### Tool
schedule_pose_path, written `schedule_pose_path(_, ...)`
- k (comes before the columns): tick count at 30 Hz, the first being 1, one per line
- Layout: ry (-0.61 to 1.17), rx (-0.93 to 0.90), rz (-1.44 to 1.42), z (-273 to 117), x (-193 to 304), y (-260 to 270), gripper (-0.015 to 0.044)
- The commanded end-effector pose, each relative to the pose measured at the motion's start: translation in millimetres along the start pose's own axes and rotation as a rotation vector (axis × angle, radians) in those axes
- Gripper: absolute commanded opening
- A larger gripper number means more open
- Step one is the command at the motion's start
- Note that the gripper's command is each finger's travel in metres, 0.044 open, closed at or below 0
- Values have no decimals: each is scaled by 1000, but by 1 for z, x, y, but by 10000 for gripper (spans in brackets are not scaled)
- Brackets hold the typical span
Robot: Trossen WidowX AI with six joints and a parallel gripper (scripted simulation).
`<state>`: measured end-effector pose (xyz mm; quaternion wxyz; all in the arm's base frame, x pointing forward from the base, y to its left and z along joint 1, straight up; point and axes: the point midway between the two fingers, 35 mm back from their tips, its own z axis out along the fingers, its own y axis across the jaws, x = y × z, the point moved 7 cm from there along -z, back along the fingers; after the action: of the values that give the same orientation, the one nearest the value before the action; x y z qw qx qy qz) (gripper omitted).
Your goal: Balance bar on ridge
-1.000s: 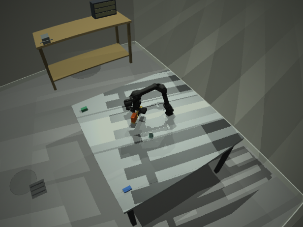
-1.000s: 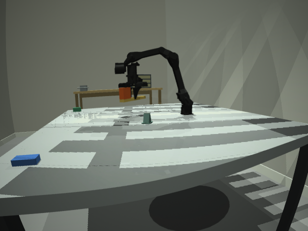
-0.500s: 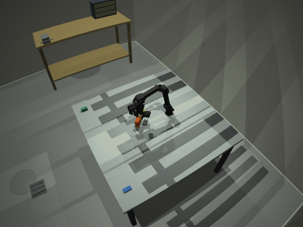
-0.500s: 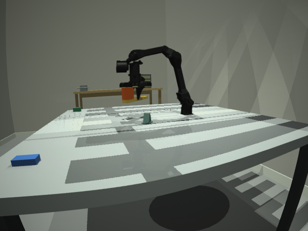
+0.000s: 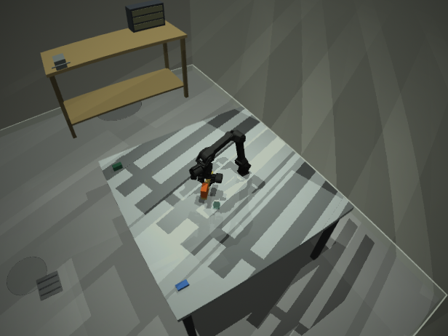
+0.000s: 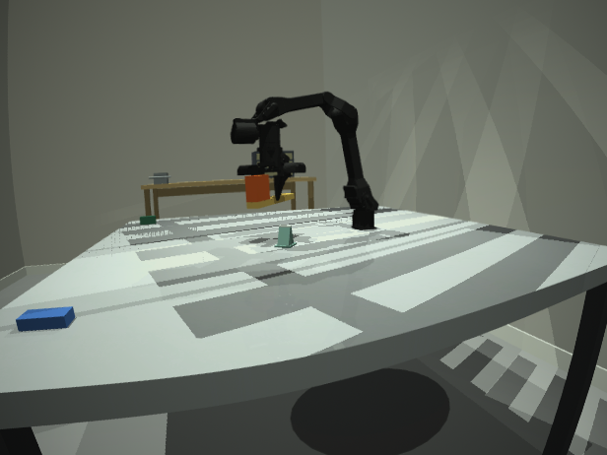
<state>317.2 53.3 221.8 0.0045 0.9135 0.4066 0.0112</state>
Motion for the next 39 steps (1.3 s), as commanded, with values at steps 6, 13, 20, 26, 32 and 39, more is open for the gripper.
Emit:
schedule_pose_path(6,9,0,-32,-2,14,-29,0)
schedule_pose_path(13,10,3,-64,-2,24,-53,0)
schedule_pose_path(20,11,4,-82,-1,29,-66,0)
schedule_pose_path(26,11,4,-82,8,30,-68,0)
schedule_pose_path(32,11,4,-83,18,30,-68,0)
schedule_pose_path(39,11,4,-84,29,30,-67,0)
